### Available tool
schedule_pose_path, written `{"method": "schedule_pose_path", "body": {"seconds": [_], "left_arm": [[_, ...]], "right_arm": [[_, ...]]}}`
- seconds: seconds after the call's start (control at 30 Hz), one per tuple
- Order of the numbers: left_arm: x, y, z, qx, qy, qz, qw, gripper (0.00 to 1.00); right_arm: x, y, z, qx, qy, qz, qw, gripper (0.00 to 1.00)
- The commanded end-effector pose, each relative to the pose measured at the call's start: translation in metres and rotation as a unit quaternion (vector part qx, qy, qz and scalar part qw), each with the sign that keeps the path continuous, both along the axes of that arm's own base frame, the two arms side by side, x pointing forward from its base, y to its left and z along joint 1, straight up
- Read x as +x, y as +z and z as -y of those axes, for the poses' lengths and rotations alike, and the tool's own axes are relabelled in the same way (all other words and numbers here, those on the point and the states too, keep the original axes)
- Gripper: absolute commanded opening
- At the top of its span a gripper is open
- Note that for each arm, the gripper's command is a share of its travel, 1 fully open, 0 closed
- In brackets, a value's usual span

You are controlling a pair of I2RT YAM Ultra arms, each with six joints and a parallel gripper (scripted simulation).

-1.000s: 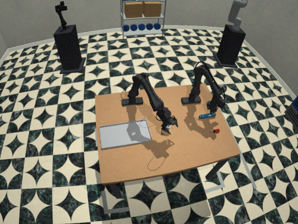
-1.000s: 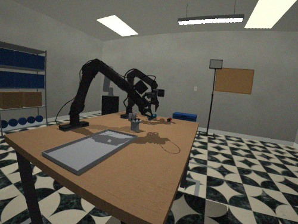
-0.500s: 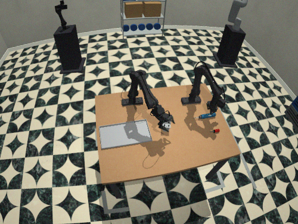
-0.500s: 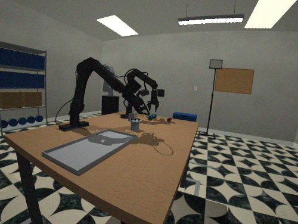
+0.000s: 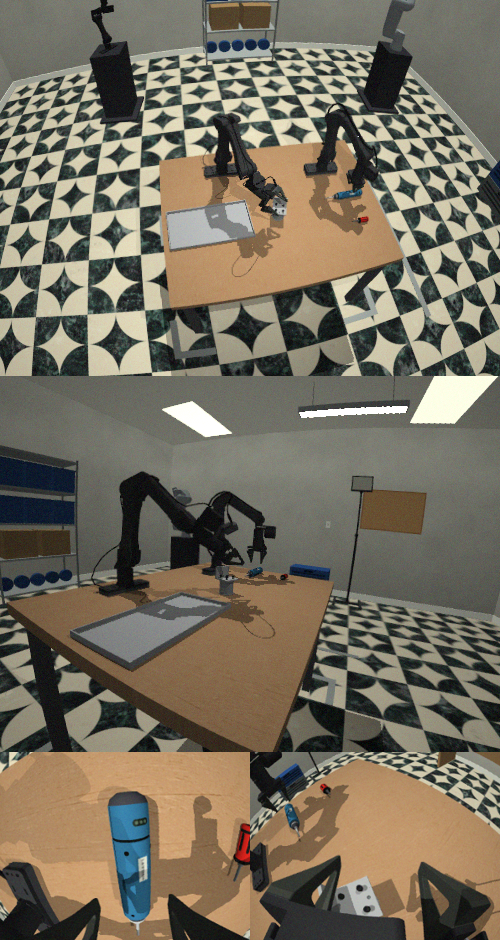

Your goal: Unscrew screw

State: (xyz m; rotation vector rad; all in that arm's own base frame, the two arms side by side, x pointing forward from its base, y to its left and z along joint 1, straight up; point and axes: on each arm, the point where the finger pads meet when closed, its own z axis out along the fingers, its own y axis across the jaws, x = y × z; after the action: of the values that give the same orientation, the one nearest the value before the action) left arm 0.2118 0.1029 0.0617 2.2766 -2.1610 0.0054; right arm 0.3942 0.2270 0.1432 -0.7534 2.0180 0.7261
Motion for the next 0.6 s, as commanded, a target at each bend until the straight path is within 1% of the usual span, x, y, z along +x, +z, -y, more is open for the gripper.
{"method": "schedule_pose_path", "body": {"seconds": [0.0,0.23,0.4,0.57], "left_arm": [[0.002,0.003,0.0,0.002,0.003,0.006,1.0,0.65],[0.002,0.003,0.0,0.002,0.003,0.006,1.0,0.65],[0.002,0.003,0.0,0.002,0.003,0.006,1.0,0.65],[0.002,0.003,0.0,0.002,0.003,0.006,1.0,0.65]], "right_arm": [[-0.013,0.015,0.009,0.015,0.023,0.041,0.999,0.86],[-0.038,0.019,0.022,0.028,0.054,0.087,0.994,0.86],[-0.038,0.019,0.022,0.028,0.054,0.087,0.994,0.86],[-0.058,0.019,0.029,0.033,0.074,0.123,0.989,0.86]]}}
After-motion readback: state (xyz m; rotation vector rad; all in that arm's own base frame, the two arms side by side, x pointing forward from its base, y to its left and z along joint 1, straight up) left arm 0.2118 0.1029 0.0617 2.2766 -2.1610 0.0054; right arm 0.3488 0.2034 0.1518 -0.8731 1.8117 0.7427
